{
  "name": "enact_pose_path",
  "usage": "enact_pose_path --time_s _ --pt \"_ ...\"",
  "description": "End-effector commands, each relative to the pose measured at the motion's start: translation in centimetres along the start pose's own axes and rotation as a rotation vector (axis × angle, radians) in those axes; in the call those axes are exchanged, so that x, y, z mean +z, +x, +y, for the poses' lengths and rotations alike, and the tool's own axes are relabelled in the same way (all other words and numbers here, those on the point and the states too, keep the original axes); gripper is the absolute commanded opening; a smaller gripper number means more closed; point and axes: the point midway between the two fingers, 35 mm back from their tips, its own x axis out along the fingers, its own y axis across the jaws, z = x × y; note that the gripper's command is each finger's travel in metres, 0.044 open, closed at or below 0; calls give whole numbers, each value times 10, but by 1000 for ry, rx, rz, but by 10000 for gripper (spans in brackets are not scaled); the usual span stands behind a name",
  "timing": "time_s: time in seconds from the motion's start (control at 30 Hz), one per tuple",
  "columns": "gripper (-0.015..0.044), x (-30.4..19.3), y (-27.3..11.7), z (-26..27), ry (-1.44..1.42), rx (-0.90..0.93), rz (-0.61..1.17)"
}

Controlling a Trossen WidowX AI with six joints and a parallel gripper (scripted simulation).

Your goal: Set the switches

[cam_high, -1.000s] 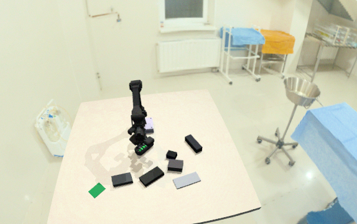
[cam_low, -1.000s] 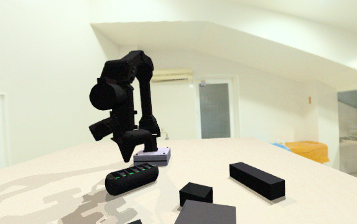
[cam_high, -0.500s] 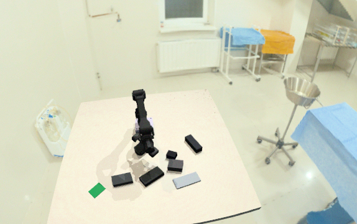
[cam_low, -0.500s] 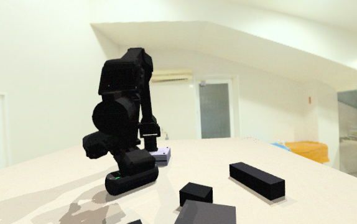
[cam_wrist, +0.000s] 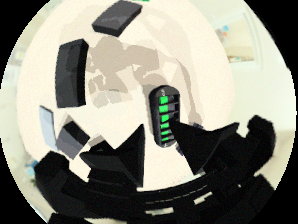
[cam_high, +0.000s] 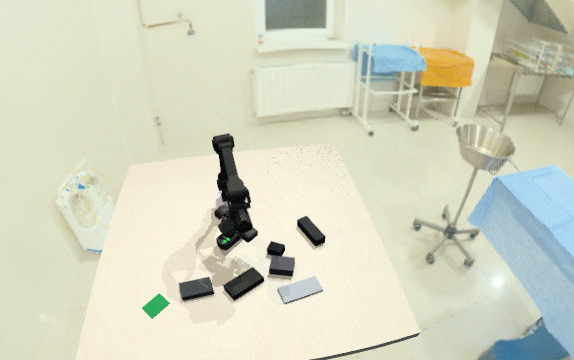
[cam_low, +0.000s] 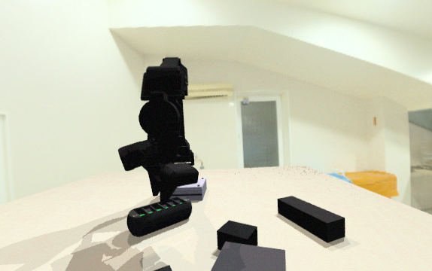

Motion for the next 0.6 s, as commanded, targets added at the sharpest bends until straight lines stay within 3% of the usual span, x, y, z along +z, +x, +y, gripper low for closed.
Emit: enact_pose_path --time_s 0.0,0.2,0.57 --pt "289 -23 -6 -13 10 49 -27" --pt "440 -54 -9 -33 19 134 -71" --pt "440 -80 -2 -52 26 215 -102"
